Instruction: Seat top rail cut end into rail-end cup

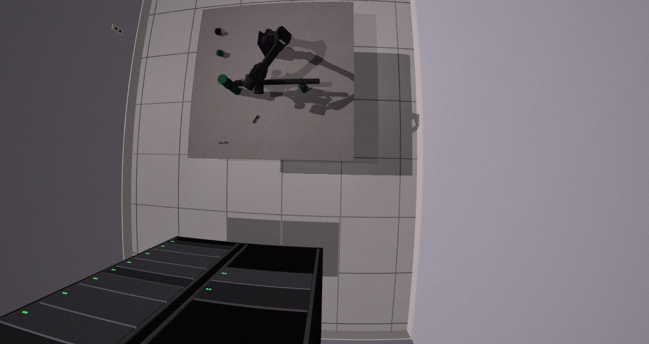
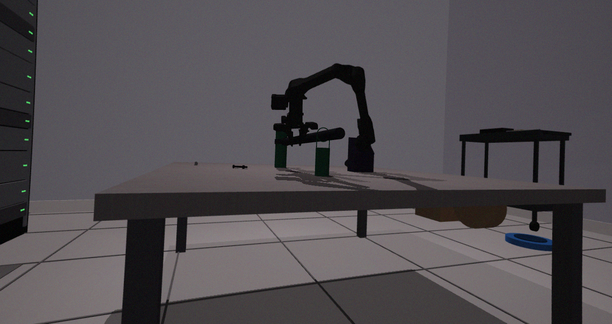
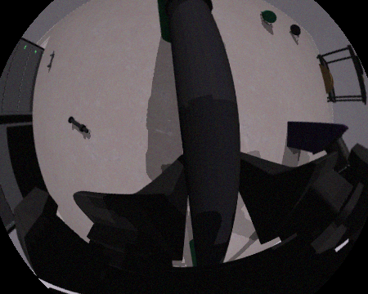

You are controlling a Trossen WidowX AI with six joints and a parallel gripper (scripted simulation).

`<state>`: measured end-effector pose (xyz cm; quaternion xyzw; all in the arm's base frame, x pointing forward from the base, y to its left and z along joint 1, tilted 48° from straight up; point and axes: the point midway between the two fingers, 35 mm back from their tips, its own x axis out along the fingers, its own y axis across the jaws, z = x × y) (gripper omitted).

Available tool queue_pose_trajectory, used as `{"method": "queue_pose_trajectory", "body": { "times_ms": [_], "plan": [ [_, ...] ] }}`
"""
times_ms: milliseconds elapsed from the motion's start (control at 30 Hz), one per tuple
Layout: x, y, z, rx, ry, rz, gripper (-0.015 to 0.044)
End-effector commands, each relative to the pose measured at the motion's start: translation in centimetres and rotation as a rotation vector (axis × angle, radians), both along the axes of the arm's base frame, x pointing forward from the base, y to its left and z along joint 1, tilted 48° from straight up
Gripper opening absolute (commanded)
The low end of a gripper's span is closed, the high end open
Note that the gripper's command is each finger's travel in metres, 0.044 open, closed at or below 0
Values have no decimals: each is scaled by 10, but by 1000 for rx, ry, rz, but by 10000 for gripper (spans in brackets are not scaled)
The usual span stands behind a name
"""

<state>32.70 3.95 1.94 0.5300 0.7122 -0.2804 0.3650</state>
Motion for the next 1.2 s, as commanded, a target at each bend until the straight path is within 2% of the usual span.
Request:
{"method": "queue_pose_trajectory", "body": {
  "times_ms": [0, 1167],
  "plan": [
    [1, -7, -1, -10, -5, -8, 0],
    [0, 0, 0, 0, 0, 0, 0]
  ]
}}
